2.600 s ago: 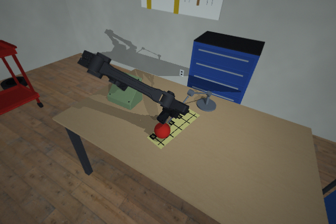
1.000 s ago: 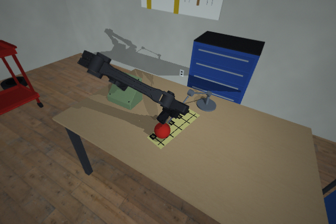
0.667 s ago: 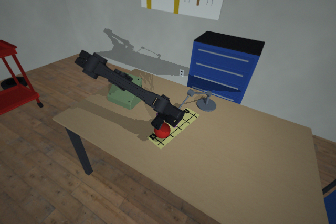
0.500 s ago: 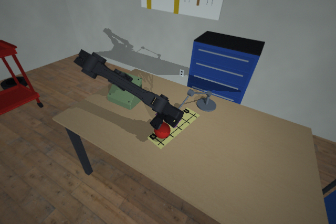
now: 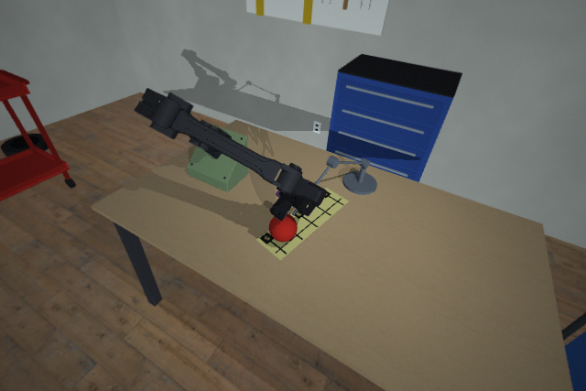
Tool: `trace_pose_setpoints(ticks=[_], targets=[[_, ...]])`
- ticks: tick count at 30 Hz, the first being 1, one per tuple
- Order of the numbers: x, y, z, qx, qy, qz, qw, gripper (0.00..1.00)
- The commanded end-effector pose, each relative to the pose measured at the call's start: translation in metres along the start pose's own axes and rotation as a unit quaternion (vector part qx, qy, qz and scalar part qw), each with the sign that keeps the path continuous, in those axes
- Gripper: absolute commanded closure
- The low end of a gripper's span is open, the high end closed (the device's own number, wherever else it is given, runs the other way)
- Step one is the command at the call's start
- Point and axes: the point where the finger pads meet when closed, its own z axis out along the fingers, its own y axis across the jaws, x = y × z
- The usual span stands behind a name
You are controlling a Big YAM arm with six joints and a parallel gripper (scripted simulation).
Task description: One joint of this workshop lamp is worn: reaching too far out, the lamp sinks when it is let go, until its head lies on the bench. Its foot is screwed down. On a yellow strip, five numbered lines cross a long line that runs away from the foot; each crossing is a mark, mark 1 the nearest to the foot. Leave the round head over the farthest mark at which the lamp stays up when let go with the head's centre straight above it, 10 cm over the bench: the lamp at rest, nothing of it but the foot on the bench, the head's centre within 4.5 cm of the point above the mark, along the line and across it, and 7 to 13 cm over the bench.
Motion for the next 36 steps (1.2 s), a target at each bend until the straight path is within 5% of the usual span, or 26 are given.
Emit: trace_pose_setpoints(ticks=[1, 36], targets=[[-0.006, 0.007, -0.017, -0.021, 0.001, 0.008, 1.000, 0.00], [-0.001, 0.002, -0.010, -0.011, 0.001, 0.001, 1.000, 0.00]])
